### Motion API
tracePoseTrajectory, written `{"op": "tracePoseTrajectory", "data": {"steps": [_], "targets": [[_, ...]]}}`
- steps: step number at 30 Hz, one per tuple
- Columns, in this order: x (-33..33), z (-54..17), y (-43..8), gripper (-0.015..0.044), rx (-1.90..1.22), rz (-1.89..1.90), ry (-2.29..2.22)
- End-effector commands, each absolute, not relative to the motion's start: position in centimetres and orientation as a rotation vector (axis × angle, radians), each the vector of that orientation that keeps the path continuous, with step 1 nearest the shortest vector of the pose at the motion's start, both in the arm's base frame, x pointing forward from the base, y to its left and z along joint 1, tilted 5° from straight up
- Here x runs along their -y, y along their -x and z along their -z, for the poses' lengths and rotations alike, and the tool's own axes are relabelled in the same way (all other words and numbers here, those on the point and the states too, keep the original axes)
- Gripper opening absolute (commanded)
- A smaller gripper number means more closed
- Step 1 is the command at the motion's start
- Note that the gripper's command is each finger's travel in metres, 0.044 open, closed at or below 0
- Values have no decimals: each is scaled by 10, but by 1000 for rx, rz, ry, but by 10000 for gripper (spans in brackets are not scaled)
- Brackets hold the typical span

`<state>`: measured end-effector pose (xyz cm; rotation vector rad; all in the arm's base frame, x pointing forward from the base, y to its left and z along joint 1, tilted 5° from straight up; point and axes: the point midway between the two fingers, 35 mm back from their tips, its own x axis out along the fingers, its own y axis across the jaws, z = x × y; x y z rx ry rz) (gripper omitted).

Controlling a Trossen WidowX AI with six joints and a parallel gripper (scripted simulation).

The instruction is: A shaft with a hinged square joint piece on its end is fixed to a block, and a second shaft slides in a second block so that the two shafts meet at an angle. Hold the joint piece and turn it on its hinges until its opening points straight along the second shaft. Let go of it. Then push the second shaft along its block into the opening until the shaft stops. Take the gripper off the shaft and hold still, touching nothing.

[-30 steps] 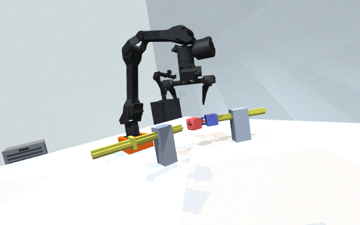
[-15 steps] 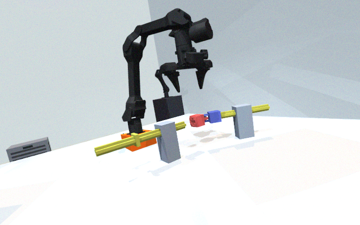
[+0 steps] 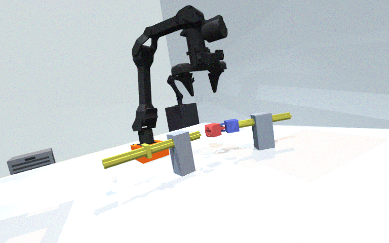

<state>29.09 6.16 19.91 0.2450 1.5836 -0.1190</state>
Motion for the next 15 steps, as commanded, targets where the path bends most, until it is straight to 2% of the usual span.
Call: {"op": "tracePoseTrajectory", "data": {"steps": [1, 15], "targets": [[-56, -194, -291, 440, -1594, 170, -336], [-30, -171, -289, 440, -1616, 434, -803]]}}
